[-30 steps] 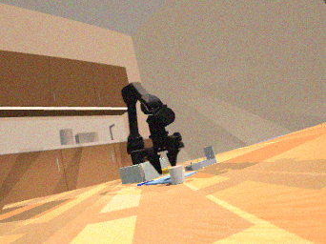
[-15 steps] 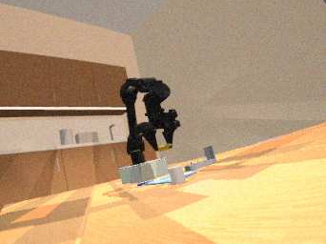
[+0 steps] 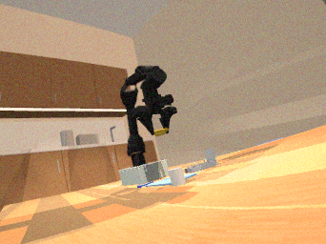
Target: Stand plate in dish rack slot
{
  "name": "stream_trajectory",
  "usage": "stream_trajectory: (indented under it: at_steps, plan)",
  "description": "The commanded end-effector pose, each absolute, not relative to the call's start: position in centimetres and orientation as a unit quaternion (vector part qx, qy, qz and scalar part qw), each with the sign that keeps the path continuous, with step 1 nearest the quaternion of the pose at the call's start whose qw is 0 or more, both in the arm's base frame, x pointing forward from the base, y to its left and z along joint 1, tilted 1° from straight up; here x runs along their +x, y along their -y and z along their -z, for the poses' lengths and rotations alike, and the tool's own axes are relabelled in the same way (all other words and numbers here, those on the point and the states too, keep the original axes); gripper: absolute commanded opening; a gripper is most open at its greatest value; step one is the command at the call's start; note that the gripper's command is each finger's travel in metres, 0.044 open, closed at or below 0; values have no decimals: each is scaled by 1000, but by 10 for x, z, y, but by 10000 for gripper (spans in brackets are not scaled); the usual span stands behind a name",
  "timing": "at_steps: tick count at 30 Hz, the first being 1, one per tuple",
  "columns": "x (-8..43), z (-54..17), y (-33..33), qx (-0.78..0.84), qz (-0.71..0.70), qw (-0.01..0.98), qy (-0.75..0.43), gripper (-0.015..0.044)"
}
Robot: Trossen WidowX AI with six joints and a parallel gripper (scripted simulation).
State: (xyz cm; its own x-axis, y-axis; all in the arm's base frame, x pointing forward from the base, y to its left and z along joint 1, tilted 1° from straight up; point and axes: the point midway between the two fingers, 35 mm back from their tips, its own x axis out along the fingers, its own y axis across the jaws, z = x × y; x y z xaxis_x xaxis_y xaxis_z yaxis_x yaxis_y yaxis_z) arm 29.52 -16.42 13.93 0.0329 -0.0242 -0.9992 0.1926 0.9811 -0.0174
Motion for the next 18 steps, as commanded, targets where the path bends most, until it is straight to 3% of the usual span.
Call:
stream_trajectory:
  at_steps: [1,12,18]
  plan:
    - [295,-144,156,69,85,714,-691,0]
    - [271,-138,33,195,200,690,-668,0]
    - [269,-137,27,202,207,688,-666,0]
